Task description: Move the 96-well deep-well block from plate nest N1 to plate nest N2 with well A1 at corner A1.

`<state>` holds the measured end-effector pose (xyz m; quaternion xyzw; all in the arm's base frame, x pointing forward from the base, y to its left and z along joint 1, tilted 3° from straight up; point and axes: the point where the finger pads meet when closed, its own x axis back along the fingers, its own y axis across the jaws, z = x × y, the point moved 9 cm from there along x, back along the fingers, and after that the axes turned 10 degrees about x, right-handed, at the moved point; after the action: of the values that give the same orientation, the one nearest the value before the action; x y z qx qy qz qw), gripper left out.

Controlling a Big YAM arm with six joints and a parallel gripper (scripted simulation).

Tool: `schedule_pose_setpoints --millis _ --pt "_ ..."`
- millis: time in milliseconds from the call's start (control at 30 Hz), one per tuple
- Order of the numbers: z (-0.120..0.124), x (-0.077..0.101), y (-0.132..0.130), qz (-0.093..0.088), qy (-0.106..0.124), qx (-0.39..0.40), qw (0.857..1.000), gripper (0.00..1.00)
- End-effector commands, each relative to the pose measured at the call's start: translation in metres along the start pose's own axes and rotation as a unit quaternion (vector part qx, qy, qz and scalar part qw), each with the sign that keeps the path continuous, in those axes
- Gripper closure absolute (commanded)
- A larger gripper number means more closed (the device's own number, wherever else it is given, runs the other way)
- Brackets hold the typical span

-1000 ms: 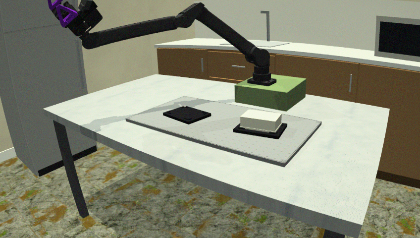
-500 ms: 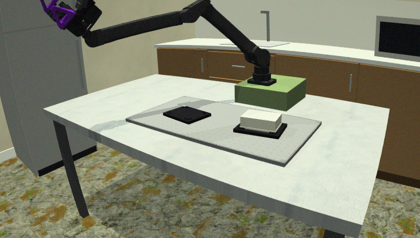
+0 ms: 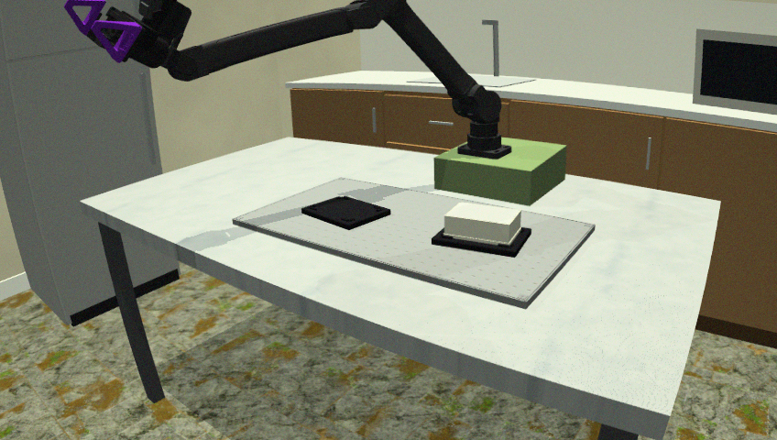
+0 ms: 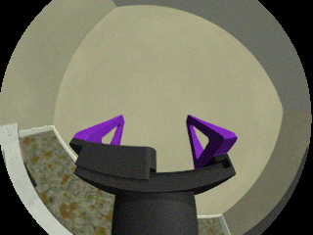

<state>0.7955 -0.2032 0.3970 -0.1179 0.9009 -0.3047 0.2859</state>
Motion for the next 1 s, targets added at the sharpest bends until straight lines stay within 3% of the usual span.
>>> schedule_pose_setpoints --millis 0,67,167,367,433,600,633,667,733,967 --pt "-0.049 -0.017 -0.017 0.006 -0.016 0.026 1.000 0.00" --pt "-0.049 -0.022 -0.008 0.007 -0.016 0.026 1.000 0.00" --pt "-0.055 -0.027 0.003 -0.011 0.019 0.011 1.000 0.00" --pt "-0.059 -0.037 0.029 -0.005 0.007 0.019 1.000 0.00" --pt "-0.060 -0.040 0.037 -0.027 0.046 0.002 0.999 0.00" --pt "-0.061 -0.043 0.051 -0.031 0.054 -0.001 0.998 0.00" --pt "-0.065 -0.044 0.053 -0.025 0.043 0.007 0.999 0.00" --pt "-0.064 -0.045 0.059 -0.041 0.068 -0.004 0.997 0.00" --pt "-0.068 -0.047 0.066 -0.057 0.090 -0.009 0.994 0.00" --pt "-0.074 -0.052 0.098 -0.049 0.078 -0.002 0.996 0.00"
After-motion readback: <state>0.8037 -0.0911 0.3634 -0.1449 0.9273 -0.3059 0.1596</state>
